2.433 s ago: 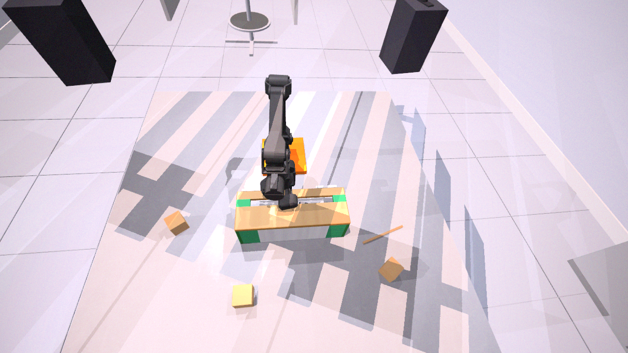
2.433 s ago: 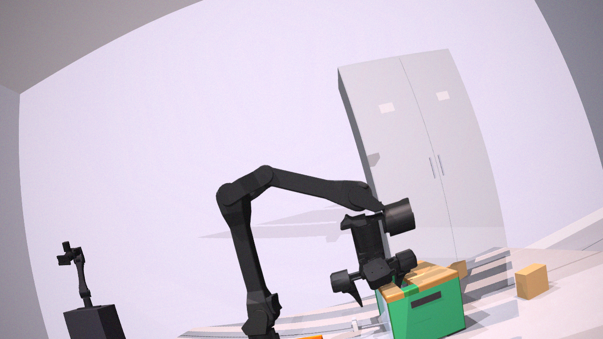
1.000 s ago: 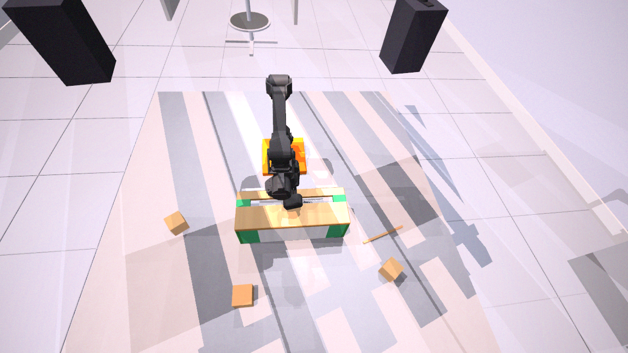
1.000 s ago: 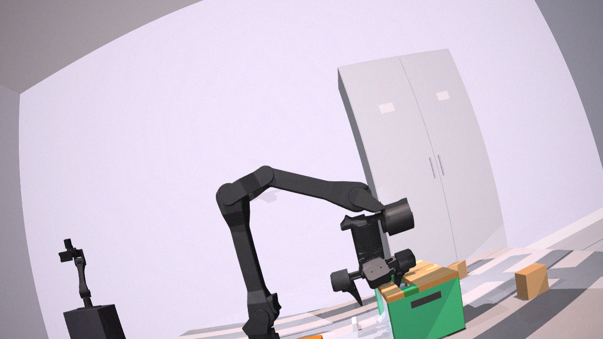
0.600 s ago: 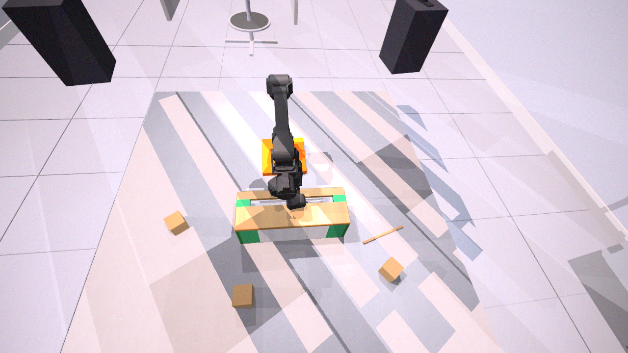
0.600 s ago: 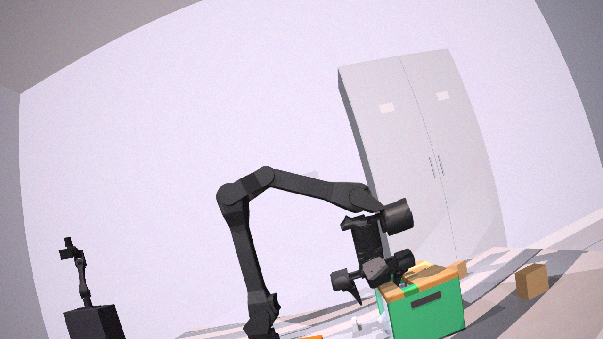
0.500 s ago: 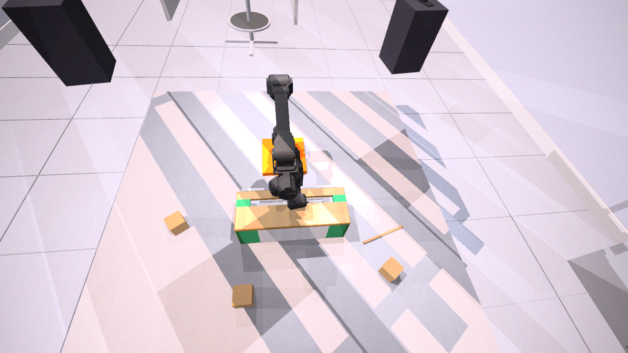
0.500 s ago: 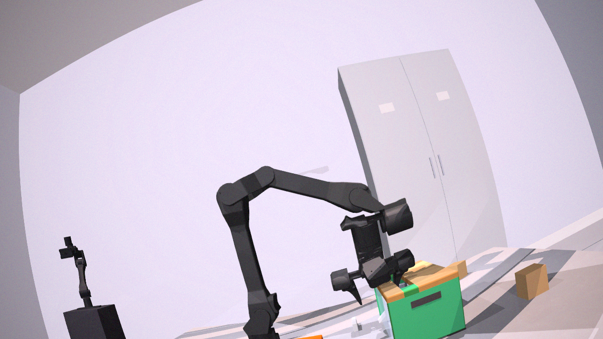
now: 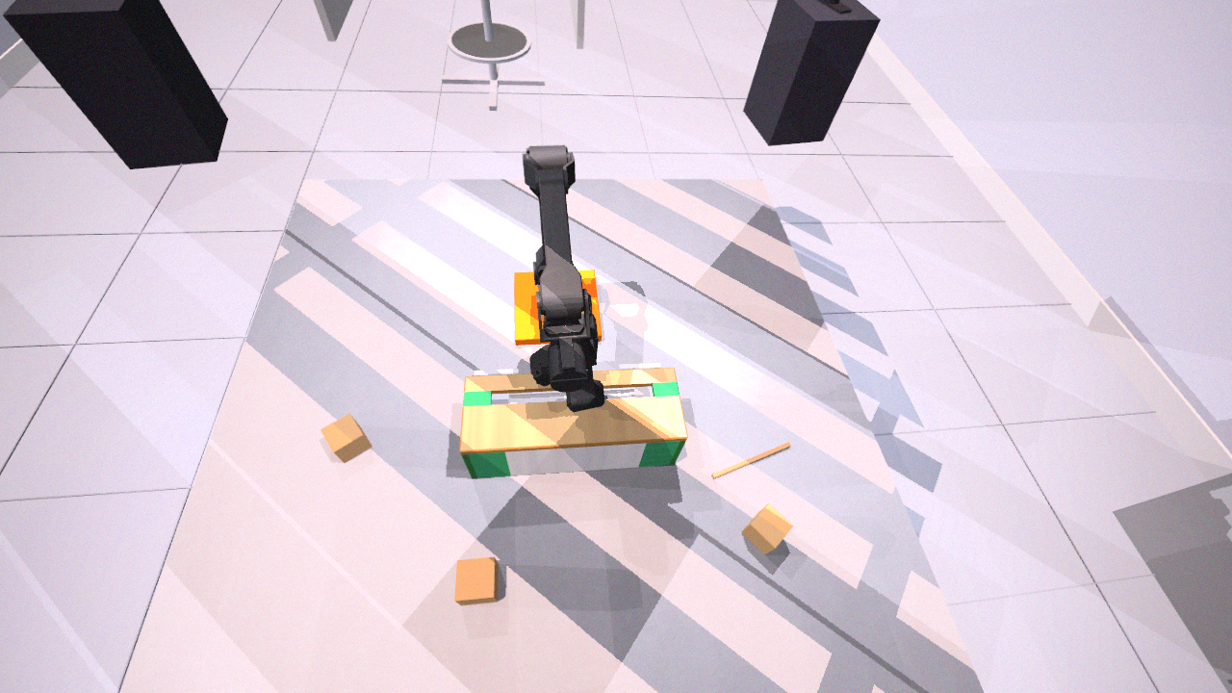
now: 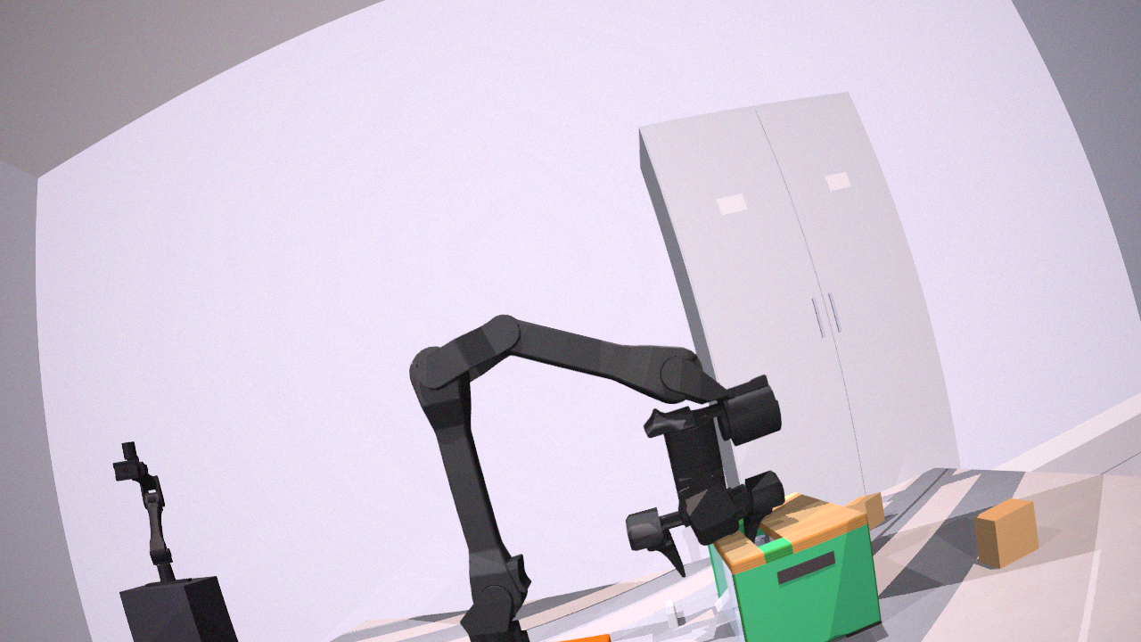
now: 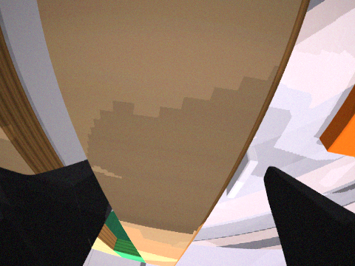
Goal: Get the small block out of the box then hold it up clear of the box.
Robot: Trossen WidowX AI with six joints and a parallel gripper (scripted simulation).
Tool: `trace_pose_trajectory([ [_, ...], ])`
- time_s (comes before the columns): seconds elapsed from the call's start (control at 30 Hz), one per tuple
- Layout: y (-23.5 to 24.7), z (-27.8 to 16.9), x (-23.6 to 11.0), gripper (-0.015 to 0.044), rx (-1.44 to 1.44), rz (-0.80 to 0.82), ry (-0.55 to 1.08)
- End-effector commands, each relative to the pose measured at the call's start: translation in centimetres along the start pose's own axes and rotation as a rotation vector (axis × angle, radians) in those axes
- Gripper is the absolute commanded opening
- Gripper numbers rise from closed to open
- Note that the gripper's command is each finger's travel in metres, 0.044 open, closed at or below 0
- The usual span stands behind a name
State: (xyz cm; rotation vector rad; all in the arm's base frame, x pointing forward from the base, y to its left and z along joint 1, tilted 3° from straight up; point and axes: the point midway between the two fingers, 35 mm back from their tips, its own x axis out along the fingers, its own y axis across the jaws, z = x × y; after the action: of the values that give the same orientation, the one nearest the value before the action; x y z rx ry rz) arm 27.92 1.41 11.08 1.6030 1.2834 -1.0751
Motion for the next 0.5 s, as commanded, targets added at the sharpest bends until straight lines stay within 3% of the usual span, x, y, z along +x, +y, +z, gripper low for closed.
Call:
trace_pose_trajectory([
  [0.0, 0.0, 0.4, -0.1, 0.0400, -0.003, -0.001, 0.000],
  [0.47, 0.0, -0.7, 0.2, 0.0400, -0.003, -0.001, 0.001],
])
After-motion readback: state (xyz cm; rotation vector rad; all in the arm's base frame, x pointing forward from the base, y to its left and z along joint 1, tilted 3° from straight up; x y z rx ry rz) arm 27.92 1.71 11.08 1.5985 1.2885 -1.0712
